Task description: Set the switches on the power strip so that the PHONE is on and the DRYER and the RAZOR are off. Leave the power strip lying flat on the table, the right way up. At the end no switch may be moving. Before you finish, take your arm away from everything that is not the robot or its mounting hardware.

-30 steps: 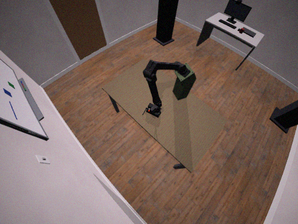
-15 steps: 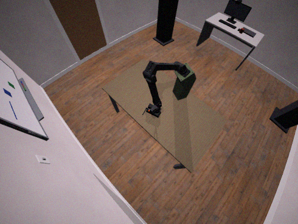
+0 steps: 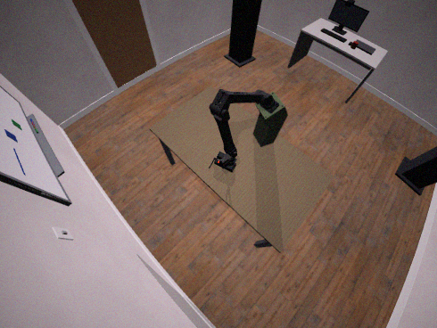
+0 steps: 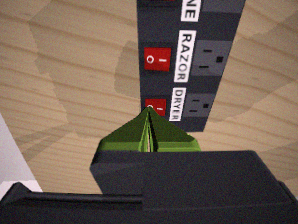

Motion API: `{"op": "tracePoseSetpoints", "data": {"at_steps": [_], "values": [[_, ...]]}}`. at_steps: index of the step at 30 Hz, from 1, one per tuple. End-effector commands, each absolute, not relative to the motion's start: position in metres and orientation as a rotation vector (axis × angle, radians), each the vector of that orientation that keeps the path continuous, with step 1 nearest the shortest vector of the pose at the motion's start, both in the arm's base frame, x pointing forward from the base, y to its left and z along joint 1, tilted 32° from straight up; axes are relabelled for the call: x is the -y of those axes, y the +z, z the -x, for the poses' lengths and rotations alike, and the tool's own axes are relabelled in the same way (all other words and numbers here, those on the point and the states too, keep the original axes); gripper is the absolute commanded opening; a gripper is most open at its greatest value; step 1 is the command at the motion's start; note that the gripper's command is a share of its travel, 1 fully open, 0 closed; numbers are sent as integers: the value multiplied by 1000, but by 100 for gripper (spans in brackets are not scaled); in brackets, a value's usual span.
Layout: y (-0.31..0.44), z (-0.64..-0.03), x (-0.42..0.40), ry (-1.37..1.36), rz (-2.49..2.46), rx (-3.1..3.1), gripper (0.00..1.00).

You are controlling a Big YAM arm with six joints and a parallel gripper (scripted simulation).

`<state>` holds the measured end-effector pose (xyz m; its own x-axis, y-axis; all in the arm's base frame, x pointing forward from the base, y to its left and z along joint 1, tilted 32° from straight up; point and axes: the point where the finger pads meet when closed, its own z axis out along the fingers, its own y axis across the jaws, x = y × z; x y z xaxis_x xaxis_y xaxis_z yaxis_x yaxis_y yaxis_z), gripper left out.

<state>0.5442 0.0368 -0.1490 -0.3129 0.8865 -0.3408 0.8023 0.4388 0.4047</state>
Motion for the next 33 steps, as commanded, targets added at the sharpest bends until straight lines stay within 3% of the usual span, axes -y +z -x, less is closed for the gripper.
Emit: {"op": "tracePoseSetpoints", "data": {"at_steps": [1,33], "values": [[-154,-550,-30,220,-1417,-2169,0],[-107,-525,-50,232,-1409,-2175,0]]}}
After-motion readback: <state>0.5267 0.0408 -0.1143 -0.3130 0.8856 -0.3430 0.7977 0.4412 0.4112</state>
